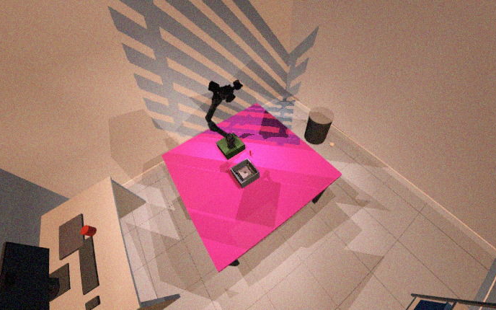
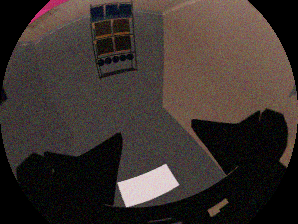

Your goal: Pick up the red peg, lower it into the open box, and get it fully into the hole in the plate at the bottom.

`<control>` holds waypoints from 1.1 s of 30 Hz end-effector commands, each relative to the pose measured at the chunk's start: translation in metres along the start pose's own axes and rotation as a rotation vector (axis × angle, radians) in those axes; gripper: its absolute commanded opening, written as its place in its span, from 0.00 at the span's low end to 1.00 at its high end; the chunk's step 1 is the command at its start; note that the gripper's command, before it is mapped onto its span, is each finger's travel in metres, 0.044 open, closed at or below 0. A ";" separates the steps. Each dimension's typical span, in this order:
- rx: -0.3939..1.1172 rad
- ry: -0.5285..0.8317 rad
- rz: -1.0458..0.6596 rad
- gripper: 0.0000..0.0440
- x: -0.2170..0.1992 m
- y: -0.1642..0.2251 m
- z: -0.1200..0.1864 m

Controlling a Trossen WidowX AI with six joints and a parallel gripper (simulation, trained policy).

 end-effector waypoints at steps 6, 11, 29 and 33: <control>-0.033 0.033 0.291 1.00 -0.009 -0.026 -0.006; -0.067 0.056 0.458 1.00 -0.012 -0.044 -0.010; -0.290 0.190 1.015 1.00 -0.005 -0.133 -0.021; -0.362 0.237 1.123 1.00 0.001 -0.157 -0.022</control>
Point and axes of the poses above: the point midway between the two fingers, 35 mm back from their tips, its own z axis back along the fingers, its own x axis across the jaws, y = z × x, the point moved 2 cm from there along z, back along the fingers, and after that the axes turned 15 degrees about -z, right-handed, at the moved point
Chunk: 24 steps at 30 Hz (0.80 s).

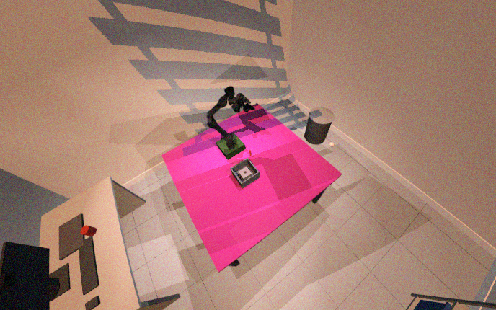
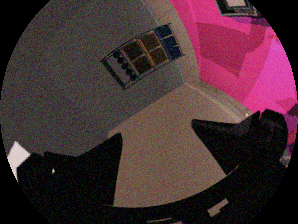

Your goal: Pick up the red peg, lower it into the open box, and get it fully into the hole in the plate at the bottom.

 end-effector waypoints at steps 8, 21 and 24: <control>-0.138 0.195 0.271 1.00 -0.048 -0.047 -0.020; -0.287 0.525 0.529 1.00 -0.114 -0.118 -0.030; -0.314 0.613 0.576 1.00 -0.131 -0.135 -0.030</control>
Point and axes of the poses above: the point midway between the two fingers, 35 mm back from their tips, its own z axis back along the fingers, its own x axis across the jaws, y = z × x, the point moved 2 cm from there along z, back along the fingers, and after that the axes turned 15 degrees about -z, right-handed, at the moved point
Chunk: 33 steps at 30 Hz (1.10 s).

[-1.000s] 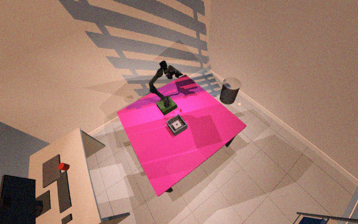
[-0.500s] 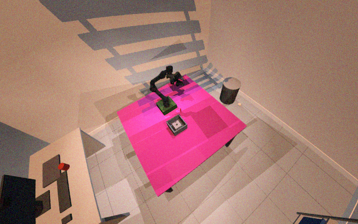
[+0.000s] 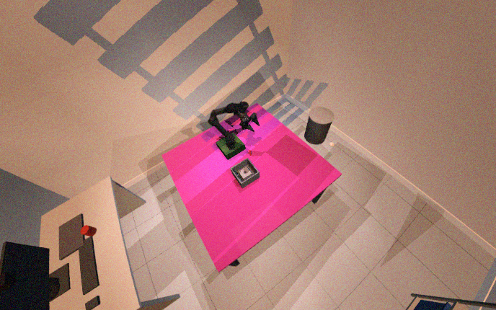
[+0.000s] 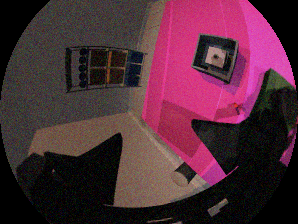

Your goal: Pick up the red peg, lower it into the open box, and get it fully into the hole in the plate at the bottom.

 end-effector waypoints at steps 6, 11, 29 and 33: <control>-0.033 0.257 0.149 1.00 -0.058 -0.013 -0.034; -0.036 0.412 0.225 1.00 -0.093 -0.020 -0.049; -0.034 0.957 0.391 1.00 -0.212 -0.036 -0.079; -0.042 1.039 0.401 1.00 -0.232 -0.038 -0.084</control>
Point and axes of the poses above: the point midway between the two fingers, 35 mm back from their tips, its own z axis back along the fingers, its own x axis across the jaws, y = z × x, the point moved 2 cm from there along z, back along the fingers, and after that the axes turned 15 degrees about -z, right-handed, at the moved point
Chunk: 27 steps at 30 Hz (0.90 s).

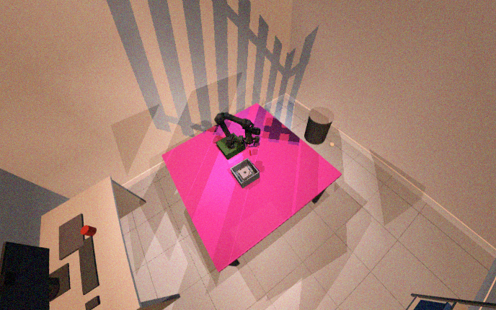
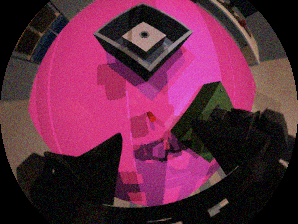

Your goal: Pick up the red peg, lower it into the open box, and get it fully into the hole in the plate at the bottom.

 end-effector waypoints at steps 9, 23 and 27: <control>0.009 0.159 0.025 1.00 -0.009 0.011 -0.050; -0.006 0.174 0.025 1.00 -0.005 0.017 -0.104; -0.015 0.161 0.025 1.00 -0.004 0.017 -0.121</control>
Point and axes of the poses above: the point midway between the two fingers, 35 mm back from their tips, its own z axis back along the fingers, its own x axis across the jaws, y = z × x, the point moved 2 cm from there along z, back along the fingers, and after that the axes turned 15 degrees about -z, right-handed, at the moved point
